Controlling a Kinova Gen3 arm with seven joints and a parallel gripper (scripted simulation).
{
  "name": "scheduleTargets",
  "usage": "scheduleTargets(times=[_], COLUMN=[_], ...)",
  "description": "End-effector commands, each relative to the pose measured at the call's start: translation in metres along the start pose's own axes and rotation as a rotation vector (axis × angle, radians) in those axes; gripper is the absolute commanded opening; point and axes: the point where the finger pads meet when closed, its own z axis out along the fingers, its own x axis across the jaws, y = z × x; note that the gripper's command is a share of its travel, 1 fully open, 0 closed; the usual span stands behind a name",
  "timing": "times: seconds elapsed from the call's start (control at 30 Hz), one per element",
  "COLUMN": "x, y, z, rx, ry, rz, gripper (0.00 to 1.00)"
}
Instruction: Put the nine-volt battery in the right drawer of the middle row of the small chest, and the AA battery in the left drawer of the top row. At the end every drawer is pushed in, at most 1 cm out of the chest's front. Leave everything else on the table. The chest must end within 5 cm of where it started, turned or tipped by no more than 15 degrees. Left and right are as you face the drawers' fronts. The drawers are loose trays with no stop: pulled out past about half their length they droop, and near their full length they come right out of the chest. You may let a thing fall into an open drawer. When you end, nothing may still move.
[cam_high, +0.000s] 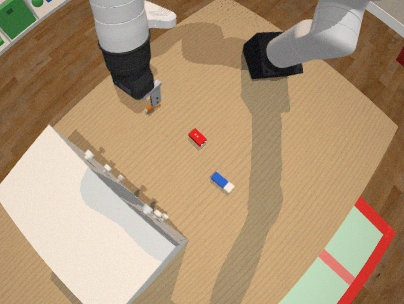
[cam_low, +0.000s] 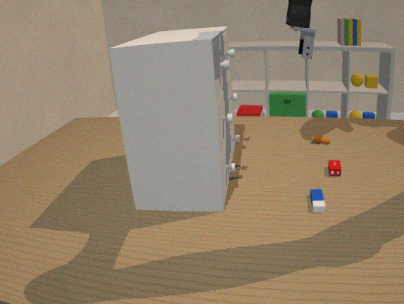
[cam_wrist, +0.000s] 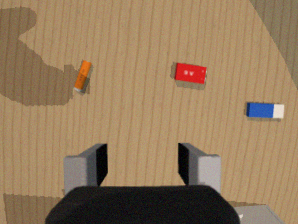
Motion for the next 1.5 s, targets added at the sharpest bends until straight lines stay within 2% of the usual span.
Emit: scheduleTargets(times=[0.0, 0.3, 0.37, 0.87, 0.93, 1.47], x=[-0.001, -0.001, -0.001, -0.001, -0.001, -0.001], y=[-0.003, 0.002, 0.002, 0.013, 0.013, 0.021], z=[0.001, 0.012, 0.012, 0.031, 0.031, 0.049], rx=[-0.025, -0.149, -0.149, -0.368, -0.368, -0.568], ry=[0.000, -0.002, -0.002, -0.001, -0.001, 0.001], rz=[0.012, 0.012, 0.012, 0.011, 0.011, 0.010], gripper=[1.00, 1.00, 1.00, 1.00, 1.00, 1.00])
